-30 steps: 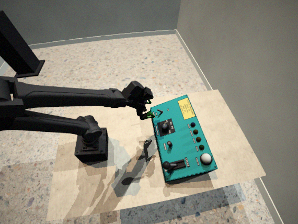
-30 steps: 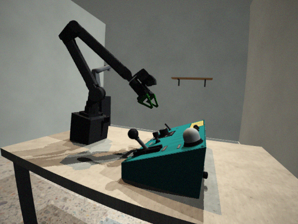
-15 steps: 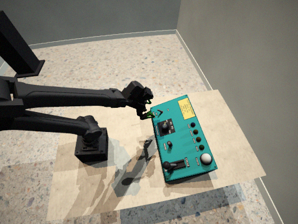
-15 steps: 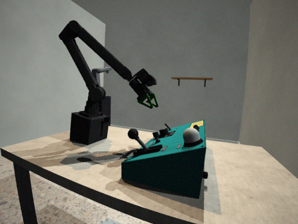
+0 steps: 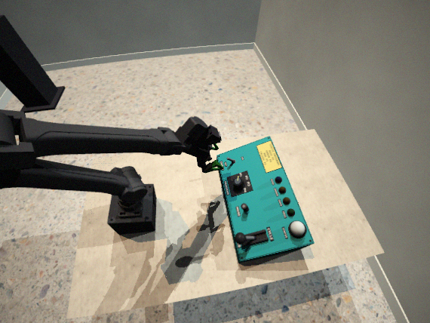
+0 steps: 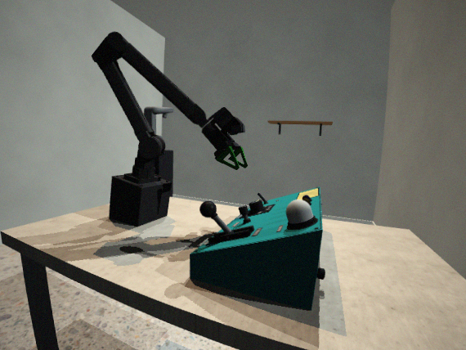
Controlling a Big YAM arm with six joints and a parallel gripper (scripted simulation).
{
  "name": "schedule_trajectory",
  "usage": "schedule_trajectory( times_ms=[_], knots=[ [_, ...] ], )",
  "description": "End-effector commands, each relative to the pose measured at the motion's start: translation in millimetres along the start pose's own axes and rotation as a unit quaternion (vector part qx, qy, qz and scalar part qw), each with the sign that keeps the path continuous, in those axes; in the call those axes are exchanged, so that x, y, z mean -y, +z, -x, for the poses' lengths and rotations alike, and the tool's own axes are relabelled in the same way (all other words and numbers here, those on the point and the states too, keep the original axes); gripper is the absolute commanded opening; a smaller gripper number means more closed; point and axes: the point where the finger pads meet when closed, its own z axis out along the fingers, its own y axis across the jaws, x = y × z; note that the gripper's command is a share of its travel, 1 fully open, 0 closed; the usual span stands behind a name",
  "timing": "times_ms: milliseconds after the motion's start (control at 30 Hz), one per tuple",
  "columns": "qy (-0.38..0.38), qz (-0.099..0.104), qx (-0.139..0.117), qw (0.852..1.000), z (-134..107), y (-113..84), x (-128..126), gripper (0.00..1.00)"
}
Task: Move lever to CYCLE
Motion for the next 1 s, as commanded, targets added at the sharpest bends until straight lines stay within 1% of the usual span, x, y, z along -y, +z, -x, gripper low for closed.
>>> schedule_trajectory(
  times_ms=[0,100,167,267,333,400,533,633,733,867,967],
  knots=[
    [0.021,0.002,0.027,0.999,33,1.7,-4,1.0],
    [0.011,0.003,0.029,1.0,39,3.7,1,1.0],
    [0.011,0.003,0.029,1.0,39,3.7,1,1.0],
    [0.008,0.001,0.022,1.0,42,10.0,17,1.0],
    [0.005,-0.001,0.015,1.0,43,15.7,35,1.0],
    [0.002,-0.003,0.008,1.0,44,21.3,58,1.0],
    [-0.003,-0.005,-0.002,1.0,44,27.6,115,1.0],
    [-0.006,-0.006,-0.002,1.0,41,25.3,160,1.0],
    [-0.006,-0.006,-0.002,1.0,41,25.3,160,1.0],
    [-0.009,-0.008,0.007,1.0,36,14.7,212,1.0],
    [-0.011,-0.011,0.015,1.0,32,6.0,237,1.0]
  ],
)
